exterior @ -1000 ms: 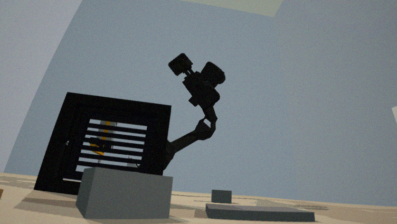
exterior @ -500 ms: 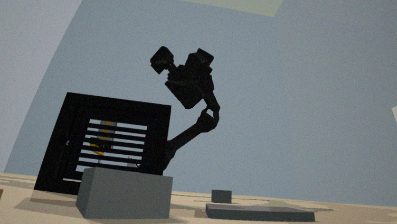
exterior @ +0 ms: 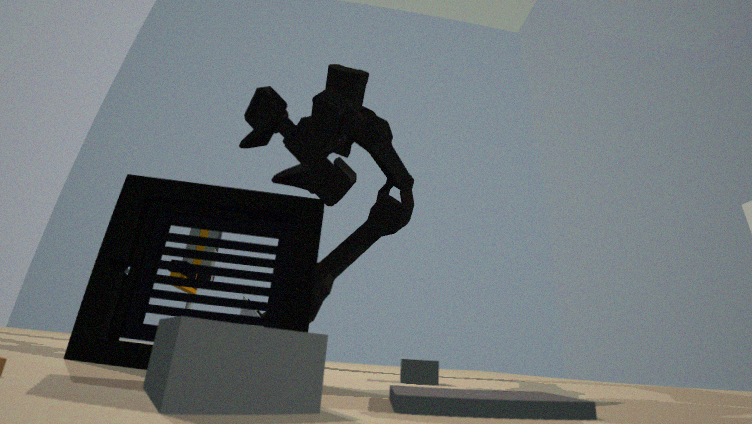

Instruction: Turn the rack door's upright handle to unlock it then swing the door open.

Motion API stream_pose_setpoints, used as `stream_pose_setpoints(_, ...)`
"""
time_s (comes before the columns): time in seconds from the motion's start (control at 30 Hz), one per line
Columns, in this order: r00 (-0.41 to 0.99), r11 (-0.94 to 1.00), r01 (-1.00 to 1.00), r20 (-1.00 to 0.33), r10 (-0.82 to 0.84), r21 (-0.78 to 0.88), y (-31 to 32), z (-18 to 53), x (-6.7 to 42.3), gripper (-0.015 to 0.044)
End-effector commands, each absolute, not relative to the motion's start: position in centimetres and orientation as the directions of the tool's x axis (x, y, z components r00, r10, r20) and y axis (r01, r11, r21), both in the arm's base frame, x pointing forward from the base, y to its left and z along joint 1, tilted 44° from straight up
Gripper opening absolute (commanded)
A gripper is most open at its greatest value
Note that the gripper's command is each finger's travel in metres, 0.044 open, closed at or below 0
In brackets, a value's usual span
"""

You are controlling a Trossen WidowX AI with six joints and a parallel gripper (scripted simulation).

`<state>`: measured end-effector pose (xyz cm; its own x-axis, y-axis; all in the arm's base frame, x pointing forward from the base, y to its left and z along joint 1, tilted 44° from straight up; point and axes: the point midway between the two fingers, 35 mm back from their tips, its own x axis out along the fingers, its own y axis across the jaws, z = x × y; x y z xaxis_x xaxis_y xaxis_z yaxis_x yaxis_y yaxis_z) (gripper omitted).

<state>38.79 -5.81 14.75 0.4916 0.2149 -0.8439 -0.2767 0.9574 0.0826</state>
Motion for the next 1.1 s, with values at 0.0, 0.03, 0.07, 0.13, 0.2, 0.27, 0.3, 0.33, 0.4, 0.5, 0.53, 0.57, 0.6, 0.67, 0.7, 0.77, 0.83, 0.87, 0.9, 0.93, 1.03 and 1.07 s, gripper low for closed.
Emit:
stream_pose_setpoints(0.0,0.432,0.946,-0.297,-0.865,0.256,0.132,-6.2,13.6,38.8,0.0282)
stream_pose_setpoints(0.03,0.416,0.943,-0.300,-0.869,0.267,0.146,-6.3,13.3,38.8,0.0282)
stream_pose_setpoints(0.07,0.399,0.939,-0.303,-0.874,0.278,0.161,-6.4,13.0,38.7,0.0282)
stream_pose_setpoints(0.13,0.366,0.932,-0.307,-0.881,0.301,0.191,-6.6,12.5,38.6,0.0282)
stream_pose_setpoints(0.2,0.331,0.925,-0.308,-0.886,0.325,0.224,-6.8,11.9,38.5,0.0282)
stream_pose_setpoints(0.27,0.296,0.916,-0.306,-0.889,0.349,0.258,-6.9,11.4,38.3,0.0282)
stream_pose_setpoints(0.3,0.278,0.912,-0.305,-0.890,0.362,0.276,-7.0,11.2,38.2,0.0282)
stream_pose_setpoints(0.33,0.261,0.907,-0.303,-0.890,0.375,0.293,-7.1,11.0,38.1,0.0282)
stream_pose_setpoints(0.4,0.227,0.896,-0.297,-0.888,0.401,0.329,-7.3,10.5,37.9,0.0282)
stream_pose_setpoints(0.5,0.178,0.879,-0.286,-0.880,0.441,0.382,-7.5,9.9,37.6,0.0282)
stream_pose_setpoints(0.53,0.163,0.872,-0.282,-0.876,0.454,0.400,-7.6,9.7,37.4,0.0282)
stream_pose_setpoints(0.57,0.147,0.865,-0.276,-0.872,0.468,0.418,-7.7,9.5,37.3,0.0282)
stream_pose_setpoints(0.6,0.132,0.858,-0.271,-0.866,0.481,0.436,-7.7,9.3,37.2,0.0282)
stream_pose_setpoints(0.67,0.103,0.843,-0.259,-0.855,0.509,0.471,-7.9,9.0,37.0,0.0282)
stream_pose_setpoints(0.7,0.089,0.835,-0.252,-0.848,0.523,0.489,-8.0,8.8,36.9,0.0282)
stream_pose_setpoints(0.77,0.063,0.818,-0.238,-0.832,0.551,0.523,-8.1,8.5,36.7,0.0282)
stream_pose_setpoints(0.83,0.038,0.800,-0.222,-0.815,0.578,0.558,-8.3,8.2,36.5,0.0282)
stream_pose_setpoints(0.87,0.026,0.790,-0.213,-0.805,0.592,0.574,-8.3,8.1,36.4,0.0282)
stream_pose_setpoints(0.9,0.015,0.780,-0.204,-0.795,0.606,0.591,-8.4,7.9,36.3,0.0282)
stream_pose_setpoints(0.93,0.004,0.770,-0.195,-0.785,0.620,0.607,-8.5,7.8,36.2,0.0282)
stream_pose_setpoints(1.03,-0.025,0.737,-0.166,-0.750,0.661,0.655,-8.7,7.5,35.9,0.0282)
stream_pose_setpoints(1.07,-0.034,0.726,-0.155,-0.738,0.674,0.670,-8.8,7.4,35.9,0.0282)
